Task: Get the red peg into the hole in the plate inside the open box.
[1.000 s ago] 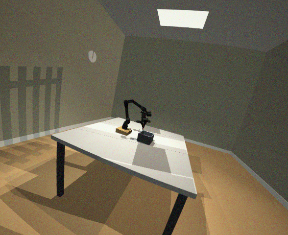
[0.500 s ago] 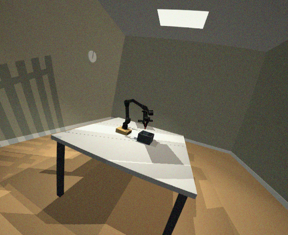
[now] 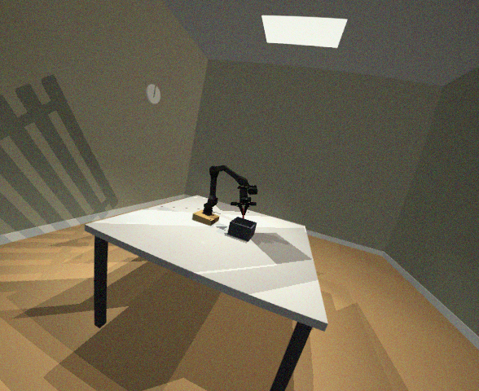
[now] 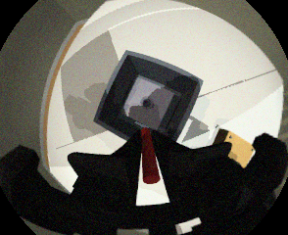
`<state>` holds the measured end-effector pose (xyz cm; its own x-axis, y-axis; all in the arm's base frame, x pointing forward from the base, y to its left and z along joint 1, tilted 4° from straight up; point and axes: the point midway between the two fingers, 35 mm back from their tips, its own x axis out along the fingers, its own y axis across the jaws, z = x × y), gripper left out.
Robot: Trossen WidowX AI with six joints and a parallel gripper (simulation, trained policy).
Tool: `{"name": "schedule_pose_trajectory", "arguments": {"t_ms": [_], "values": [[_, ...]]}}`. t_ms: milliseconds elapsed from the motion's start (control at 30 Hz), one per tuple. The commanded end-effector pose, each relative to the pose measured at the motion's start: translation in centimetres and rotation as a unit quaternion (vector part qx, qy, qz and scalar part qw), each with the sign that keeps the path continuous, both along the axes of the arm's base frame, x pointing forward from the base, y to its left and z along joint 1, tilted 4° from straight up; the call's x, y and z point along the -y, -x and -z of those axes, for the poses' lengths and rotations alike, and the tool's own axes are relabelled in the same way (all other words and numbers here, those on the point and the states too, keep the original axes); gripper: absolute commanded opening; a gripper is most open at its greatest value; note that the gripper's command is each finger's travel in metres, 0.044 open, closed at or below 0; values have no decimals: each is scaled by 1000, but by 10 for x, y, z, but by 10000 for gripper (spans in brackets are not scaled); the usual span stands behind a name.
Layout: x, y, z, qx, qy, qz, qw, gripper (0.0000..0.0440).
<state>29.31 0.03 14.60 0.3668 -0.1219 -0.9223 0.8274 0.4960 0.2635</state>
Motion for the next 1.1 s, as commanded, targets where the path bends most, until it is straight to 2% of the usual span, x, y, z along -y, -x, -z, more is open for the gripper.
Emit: {"name": "schedule_pose_trajectory", "arguments": {"t_ms": [0,667,733,900,1067], "values": [[9,-9,3,1,1,9,1000,1],[42,-36,42,-39,-13,32,999,12],[43,-37,48,-46,-12,30,998,30],[48,-41,59,-64,-6,19,998,142],[52,-48,58,-72,-2,14,997,148]]}}
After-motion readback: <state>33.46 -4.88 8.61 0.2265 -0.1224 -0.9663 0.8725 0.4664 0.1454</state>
